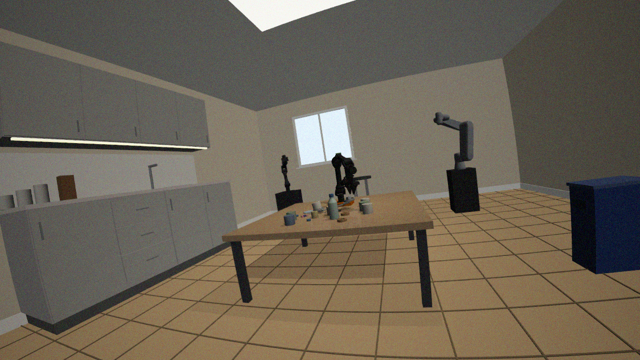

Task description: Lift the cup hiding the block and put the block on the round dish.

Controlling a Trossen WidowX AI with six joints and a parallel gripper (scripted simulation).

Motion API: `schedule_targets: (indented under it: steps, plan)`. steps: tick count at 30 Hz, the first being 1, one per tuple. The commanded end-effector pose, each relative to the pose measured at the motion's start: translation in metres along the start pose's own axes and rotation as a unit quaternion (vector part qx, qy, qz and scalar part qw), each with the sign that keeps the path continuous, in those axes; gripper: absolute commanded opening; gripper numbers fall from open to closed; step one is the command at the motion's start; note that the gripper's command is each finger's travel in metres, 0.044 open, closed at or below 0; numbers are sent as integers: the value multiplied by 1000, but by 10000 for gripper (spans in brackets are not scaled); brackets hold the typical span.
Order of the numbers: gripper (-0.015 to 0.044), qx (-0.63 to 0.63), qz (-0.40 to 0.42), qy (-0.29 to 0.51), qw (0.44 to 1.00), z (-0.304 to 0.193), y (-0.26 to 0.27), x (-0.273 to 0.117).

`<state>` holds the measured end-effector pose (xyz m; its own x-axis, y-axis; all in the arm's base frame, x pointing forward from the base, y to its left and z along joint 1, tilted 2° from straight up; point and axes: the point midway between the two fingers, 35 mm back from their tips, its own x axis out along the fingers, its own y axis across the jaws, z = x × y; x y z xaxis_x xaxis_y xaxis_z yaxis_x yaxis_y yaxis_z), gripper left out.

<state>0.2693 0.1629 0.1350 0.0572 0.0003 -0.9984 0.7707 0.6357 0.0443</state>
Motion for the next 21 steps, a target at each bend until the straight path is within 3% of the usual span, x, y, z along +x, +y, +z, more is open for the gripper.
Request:
schedule_targets:
  steps: [1,21]
  plan:
    - [260,-57,2,-4,998,16,-6,-11]
    - [260,-100,-2,-4,995,28,-12,6]
